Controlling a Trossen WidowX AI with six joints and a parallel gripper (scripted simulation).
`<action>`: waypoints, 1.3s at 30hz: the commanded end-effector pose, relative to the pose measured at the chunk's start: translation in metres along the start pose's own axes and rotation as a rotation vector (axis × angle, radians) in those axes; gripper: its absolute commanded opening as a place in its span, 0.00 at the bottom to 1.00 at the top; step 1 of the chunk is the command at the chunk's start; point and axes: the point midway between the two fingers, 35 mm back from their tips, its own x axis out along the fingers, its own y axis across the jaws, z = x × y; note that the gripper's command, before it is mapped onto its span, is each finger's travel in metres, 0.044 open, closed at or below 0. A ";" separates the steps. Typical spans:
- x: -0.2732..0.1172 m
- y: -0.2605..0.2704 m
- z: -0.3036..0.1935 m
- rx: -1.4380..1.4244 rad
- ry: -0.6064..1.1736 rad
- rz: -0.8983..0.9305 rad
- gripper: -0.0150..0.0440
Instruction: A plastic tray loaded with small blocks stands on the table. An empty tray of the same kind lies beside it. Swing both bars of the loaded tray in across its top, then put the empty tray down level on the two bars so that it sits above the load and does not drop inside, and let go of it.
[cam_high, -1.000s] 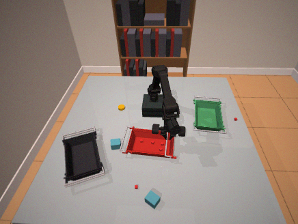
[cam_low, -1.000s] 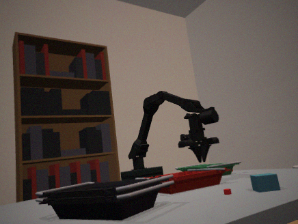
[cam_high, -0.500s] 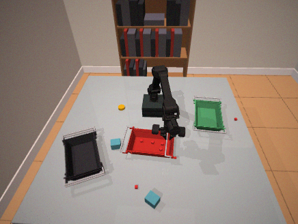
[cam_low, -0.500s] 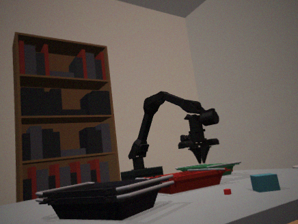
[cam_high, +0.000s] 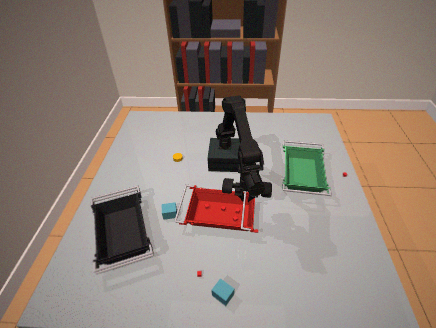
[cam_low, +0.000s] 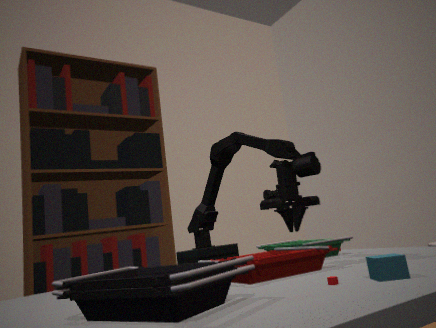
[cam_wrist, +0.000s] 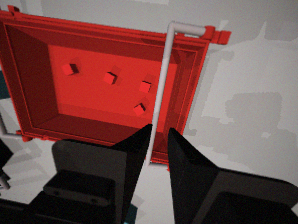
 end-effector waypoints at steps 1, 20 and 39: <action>-0.048 -0.002 -0.006 0.000 0.031 -0.011 0.40; -0.042 0.127 -0.030 1.444 0.027 -0.022 0.40; 0.007 0.256 -0.007 2.886 0.022 -0.034 0.40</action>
